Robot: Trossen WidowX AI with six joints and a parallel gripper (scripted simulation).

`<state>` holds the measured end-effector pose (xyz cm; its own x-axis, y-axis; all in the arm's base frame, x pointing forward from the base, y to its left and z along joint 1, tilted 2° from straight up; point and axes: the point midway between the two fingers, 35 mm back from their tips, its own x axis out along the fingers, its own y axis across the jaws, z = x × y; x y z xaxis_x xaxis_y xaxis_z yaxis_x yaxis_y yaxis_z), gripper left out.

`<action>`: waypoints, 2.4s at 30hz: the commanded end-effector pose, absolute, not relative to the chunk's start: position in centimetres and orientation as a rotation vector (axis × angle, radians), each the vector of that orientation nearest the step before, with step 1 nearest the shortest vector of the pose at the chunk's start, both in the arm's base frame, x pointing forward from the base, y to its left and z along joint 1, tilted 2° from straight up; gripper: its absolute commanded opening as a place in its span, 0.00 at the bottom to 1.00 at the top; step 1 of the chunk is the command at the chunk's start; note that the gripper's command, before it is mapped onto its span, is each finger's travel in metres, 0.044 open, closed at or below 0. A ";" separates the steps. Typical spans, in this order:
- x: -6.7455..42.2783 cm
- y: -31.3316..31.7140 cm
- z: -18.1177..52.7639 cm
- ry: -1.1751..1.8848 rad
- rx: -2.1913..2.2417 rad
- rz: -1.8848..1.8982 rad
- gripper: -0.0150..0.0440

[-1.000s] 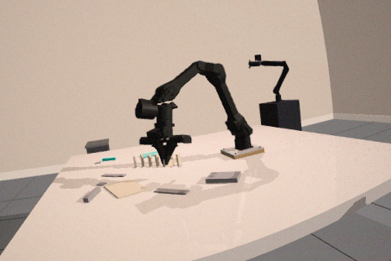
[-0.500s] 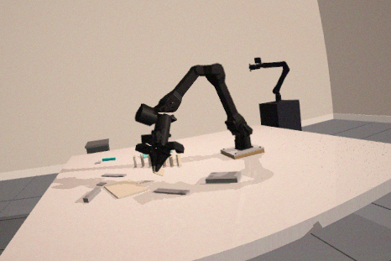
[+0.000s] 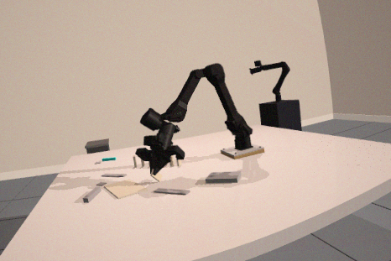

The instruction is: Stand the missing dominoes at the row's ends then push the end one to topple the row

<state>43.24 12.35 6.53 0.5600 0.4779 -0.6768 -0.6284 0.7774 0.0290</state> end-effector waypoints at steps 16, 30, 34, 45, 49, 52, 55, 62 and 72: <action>41.8 11.9 6.1 0.475 -0.158 0.724 0.29; 39.5 10.3 6.4 0.294 -0.093 0.739 0.29; 38.5 9.9 6.6 0.245 -0.081 0.747 0.29; 35.3 9.0 7.7 0.114 -0.062 0.772 0.29; 33.9 8.8 8.2 0.069 -0.061 0.783 0.29; 33.0 8.6 8.6 0.044 -0.061 0.790 0.29; 32.9 8.6 8.6 0.042 -0.061 0.790 0.29; 32.9 8.6 8.6 0.042 -0.061 0.790 0.29; 33.2 8.8 7.8 0.053 -0.070 0.794 0.29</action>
<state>33.04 8.65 8.32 0.7040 0.7072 -0.0652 -0.7100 0.7030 -0.0412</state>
